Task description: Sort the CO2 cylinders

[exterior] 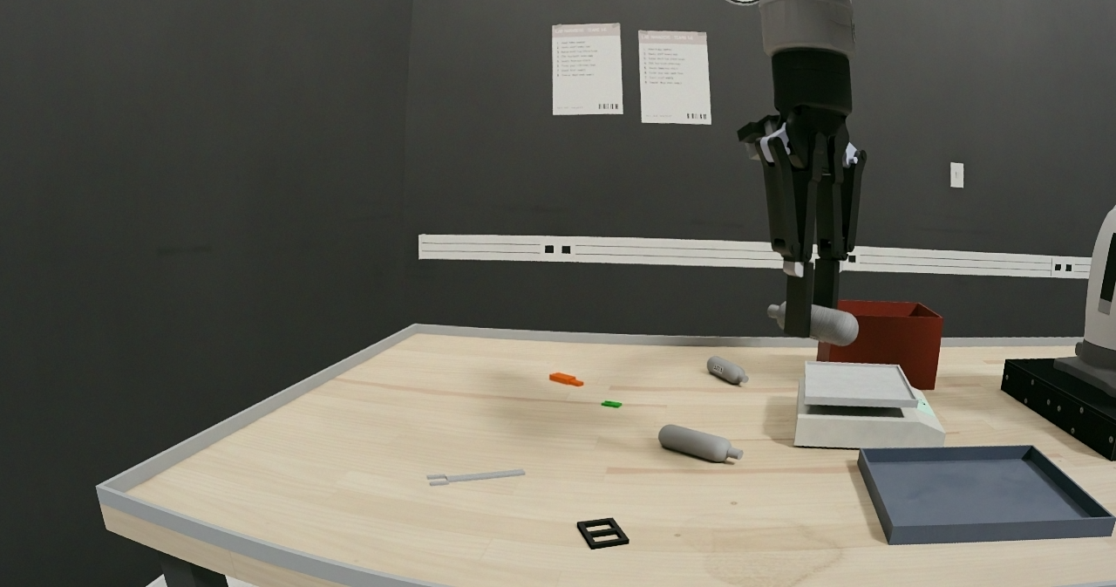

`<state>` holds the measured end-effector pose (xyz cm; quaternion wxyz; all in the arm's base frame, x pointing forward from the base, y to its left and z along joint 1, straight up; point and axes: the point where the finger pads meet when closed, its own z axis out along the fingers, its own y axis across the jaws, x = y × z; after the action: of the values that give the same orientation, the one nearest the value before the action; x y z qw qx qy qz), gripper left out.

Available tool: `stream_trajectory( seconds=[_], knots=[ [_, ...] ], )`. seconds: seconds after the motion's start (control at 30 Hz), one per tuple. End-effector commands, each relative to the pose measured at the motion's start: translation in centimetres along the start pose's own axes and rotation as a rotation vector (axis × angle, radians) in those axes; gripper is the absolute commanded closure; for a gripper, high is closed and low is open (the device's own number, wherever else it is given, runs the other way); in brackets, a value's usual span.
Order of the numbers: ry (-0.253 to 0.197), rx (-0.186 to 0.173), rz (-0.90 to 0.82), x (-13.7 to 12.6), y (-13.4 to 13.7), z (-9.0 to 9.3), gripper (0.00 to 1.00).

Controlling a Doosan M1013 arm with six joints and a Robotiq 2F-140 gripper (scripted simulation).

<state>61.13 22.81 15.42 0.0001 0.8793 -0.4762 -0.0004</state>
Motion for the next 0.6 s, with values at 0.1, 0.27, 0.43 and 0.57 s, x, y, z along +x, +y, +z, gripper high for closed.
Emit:
stream_trajectory(
  seconds=[0.1,0.27,0.43,0.57],
  knots=[
    [0.000,0.002,0.384,5.9,8.7,-0.3,0.90],
    [-0.003,0.001,0.644,8.3,14.9,0.0,0.90],
    [0.000,0.003,0.757,11.0,20.8,0.2,0.90],
    [0.000,0.003,0.757,11.8,22.5,0.3,0.90]
  ],
)
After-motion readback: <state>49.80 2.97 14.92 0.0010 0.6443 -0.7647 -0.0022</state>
